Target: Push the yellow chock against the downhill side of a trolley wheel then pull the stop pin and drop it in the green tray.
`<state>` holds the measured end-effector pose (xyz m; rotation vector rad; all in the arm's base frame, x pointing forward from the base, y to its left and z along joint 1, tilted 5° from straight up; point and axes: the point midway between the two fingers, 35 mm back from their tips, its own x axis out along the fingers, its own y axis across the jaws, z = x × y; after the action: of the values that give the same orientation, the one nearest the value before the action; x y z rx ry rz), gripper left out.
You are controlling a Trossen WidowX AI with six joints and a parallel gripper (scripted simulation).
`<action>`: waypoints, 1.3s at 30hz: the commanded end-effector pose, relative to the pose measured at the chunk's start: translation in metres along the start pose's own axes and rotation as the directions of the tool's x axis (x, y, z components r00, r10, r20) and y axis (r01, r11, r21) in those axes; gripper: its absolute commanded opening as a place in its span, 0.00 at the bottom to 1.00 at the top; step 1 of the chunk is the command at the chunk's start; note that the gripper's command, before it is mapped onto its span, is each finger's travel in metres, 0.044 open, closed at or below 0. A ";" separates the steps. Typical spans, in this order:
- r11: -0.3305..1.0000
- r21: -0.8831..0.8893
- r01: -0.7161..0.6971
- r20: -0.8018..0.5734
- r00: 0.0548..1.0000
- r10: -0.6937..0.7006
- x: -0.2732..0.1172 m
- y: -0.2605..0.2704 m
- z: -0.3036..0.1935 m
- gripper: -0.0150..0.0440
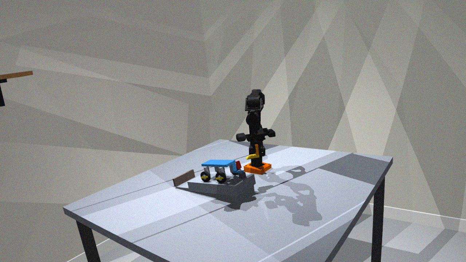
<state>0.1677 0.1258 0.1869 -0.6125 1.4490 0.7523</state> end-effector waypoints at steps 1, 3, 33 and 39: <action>0.992 0.123 -0.004 -0.001 1.000 0.004 0.000 0.000 0.000 0.25; 0.981 0.192 -0.004 -0.001 1.000 0.004 0.000 0.000 0.000 0.25; 0.336 0.942 -0.002 0.001 1.000 0.004 0.000 0.000 0.000 0.25; 0.135 0.991 -0.001 0.001 1.000 0.004 0.000 0.000 0.000 0.25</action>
<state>0.1677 0.1258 0.1869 0.4242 1.5859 -0.3050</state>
